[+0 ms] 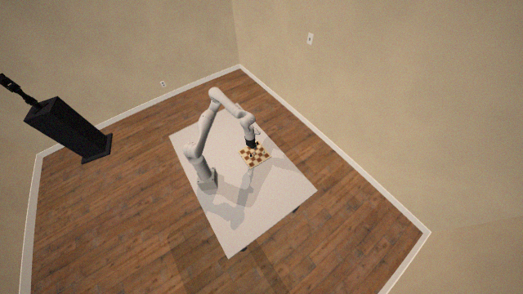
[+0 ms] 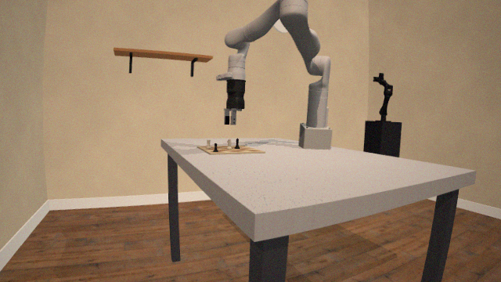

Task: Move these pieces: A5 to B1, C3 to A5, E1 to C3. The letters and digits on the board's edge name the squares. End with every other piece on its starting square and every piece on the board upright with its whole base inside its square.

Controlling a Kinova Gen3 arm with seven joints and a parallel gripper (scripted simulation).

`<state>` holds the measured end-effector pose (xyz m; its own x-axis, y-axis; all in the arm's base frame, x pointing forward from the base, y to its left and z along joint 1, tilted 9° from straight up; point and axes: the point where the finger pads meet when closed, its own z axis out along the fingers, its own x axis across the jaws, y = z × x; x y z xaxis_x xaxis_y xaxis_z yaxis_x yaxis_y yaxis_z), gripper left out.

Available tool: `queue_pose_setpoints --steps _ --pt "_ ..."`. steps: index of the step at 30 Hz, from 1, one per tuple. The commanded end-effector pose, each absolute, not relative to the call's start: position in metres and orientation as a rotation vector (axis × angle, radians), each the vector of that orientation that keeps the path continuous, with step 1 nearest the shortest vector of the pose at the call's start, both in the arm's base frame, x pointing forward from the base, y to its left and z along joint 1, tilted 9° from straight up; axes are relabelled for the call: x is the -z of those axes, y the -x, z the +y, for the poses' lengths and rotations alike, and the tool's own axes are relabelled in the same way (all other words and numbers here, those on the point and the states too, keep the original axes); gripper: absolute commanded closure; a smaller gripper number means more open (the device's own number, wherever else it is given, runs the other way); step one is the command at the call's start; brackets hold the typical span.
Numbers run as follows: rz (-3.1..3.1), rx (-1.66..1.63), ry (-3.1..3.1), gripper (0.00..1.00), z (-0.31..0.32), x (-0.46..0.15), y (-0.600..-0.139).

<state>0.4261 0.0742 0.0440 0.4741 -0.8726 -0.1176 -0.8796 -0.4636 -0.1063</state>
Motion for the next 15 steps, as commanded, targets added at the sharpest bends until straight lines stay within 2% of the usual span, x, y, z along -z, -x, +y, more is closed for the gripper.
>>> queue_pose_setpoints --steps 1,15 --pt "1.536 -0.068 2.563 0.24 0.074 -0.044 -0.426" --pt "1.536 -0.068 2.563 0.24 0.077 -0.028 -0.427"
